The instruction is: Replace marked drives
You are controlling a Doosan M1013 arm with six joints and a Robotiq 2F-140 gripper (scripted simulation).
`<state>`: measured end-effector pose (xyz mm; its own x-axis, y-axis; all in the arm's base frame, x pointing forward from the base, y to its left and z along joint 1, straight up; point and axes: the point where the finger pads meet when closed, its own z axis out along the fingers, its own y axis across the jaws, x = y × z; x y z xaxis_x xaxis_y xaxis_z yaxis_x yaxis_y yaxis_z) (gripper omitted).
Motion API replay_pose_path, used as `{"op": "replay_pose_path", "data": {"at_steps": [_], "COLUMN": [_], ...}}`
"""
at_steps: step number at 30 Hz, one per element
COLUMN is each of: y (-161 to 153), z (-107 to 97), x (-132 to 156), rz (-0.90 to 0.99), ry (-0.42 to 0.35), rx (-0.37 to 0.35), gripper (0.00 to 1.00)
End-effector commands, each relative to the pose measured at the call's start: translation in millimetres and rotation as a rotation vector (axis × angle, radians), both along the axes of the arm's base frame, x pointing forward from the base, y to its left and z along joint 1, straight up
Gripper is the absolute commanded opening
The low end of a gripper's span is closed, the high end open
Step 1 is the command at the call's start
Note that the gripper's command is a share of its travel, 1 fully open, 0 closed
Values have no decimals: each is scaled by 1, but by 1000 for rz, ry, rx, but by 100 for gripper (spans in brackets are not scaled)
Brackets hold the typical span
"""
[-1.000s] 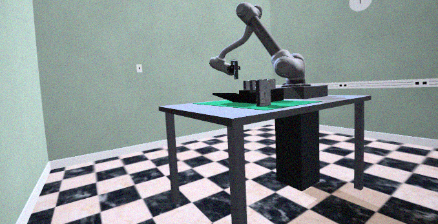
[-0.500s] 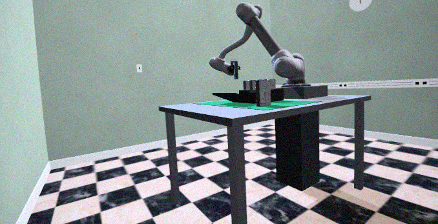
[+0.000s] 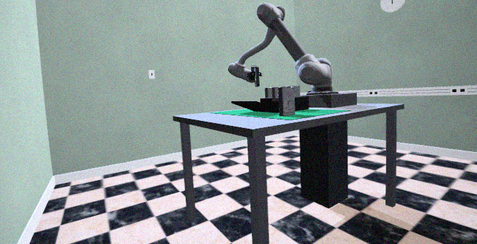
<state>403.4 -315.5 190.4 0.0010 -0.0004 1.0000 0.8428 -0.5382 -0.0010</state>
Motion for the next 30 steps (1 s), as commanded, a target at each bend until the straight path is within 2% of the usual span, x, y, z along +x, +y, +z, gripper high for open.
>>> {"op": "replay_pose_path", "data": {"at_steps": [1,30], "y": [0,0], "z": [-1,-25], "x": [0,0], "rz": [0,0], "ry": [-1,-1], "rx": [-1,-1], "gripper": [10,10]}}
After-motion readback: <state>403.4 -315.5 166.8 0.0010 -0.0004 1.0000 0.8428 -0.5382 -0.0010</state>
